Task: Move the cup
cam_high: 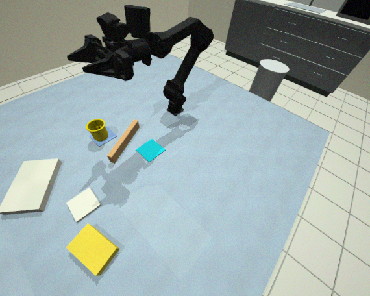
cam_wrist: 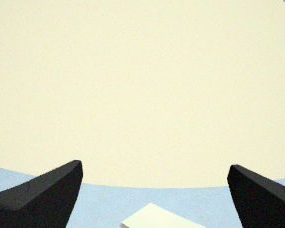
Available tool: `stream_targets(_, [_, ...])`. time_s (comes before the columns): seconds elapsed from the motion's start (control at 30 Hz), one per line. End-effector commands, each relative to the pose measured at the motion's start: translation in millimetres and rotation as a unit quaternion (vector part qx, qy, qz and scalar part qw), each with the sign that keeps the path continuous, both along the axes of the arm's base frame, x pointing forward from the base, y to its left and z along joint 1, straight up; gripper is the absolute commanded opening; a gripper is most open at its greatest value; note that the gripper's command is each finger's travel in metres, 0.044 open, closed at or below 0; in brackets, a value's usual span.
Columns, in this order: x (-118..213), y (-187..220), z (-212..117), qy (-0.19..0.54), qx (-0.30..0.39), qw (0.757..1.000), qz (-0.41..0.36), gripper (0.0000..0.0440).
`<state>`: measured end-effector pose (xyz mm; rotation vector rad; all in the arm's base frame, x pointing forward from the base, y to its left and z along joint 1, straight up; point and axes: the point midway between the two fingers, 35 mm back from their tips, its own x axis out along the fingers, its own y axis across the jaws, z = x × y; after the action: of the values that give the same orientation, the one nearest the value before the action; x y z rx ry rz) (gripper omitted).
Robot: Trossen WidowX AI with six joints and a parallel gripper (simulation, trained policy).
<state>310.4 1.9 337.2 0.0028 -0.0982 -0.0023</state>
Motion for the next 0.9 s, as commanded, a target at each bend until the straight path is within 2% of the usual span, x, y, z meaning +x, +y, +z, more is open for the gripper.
stream_targets(0.0, [0.8, 0.3, -0.7, 0.004, 0.002, 1.0, 0.0, 0.0374])
stream_targets(0.37, [11.8, 9.9, -15.2, 0.069, 0.028, 0.997, 0.008, 0.0085])
stream_targets(0.43, [14.4, 12.5, -18.4, 0.084, 0.033, 0.996, 0.011, 0.0052])
stream_targets(0.57, [20.0, 19.1, -23.5, 0.112, 0.044, 0.993, 0.02, 0.007])
stream_targets(0.73, [26.3, 27.1, -28.7, 0.147, 0.058, 0.987, 0.029, 0.0129])
stream_targets(0.87, [30.8, 33.0, -33.4, 0.177, 0.07, 0.981, 0.034, 0.014])
